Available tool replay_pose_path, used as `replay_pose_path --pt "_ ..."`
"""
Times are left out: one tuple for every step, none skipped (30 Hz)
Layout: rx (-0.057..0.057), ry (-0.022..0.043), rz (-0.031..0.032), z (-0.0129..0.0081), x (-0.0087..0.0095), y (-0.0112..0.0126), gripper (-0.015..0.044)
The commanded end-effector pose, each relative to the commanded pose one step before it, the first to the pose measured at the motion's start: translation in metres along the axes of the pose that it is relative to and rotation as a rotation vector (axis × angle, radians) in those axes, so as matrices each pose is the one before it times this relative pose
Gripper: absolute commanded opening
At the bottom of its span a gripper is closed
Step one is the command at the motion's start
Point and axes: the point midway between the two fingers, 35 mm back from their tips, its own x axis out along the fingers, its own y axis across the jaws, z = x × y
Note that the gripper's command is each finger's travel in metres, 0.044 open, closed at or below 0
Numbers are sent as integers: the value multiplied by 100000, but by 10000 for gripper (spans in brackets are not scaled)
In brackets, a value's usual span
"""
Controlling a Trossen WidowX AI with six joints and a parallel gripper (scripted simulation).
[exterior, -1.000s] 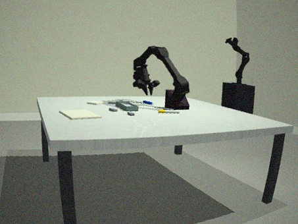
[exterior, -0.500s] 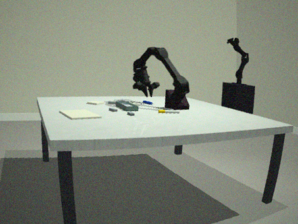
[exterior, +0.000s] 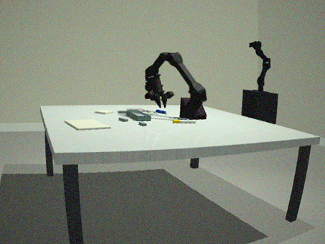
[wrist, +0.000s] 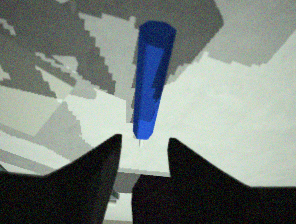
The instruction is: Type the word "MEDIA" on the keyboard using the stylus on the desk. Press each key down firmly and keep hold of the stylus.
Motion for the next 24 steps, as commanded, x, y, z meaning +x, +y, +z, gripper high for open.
replay_pose_path --pt "417 95 382 177 310 32 150" --pt "-1 1 0 38 62 0 150" --pt "-2 1 1 48 80 0 150" --pt "-2 1 1 49 80 0 150" --pt "-2 1 1 56 91 0 150" --pt "-2 1 1 56 93 0 150" --pt "-1 1 0 36 61 0 150" --pt "-1 1 0 29 50 0 150" --pt "-2 1 1 37 64 0 150" --pt "-2 1 1 46 81 0 150" --pt "-2 1 1 46 80 1 150" --pt "-2 1 1 52 92 1 150" --pt "-2 1 1 53 94 0 150" --pt "-1 1 1 35 62 0 150" --pt "-1 1 0 29 51 0 150" --pt "-2 1 1 37 65 0 150" --pt "-2 1 1 46 81 1 150" --pt "-2 1 1 46 80 1 150" --pt "-2 1 1 52 92 1 150" --pt "-2 1 1 53 94 1 150" --pt "-2 1 1 35 62 0 150" --pt "-1 1 0 29 51 0 150" --pt "-2 1 1 37 65 0 150" --pt "-2 1 1 46 81 1 150"
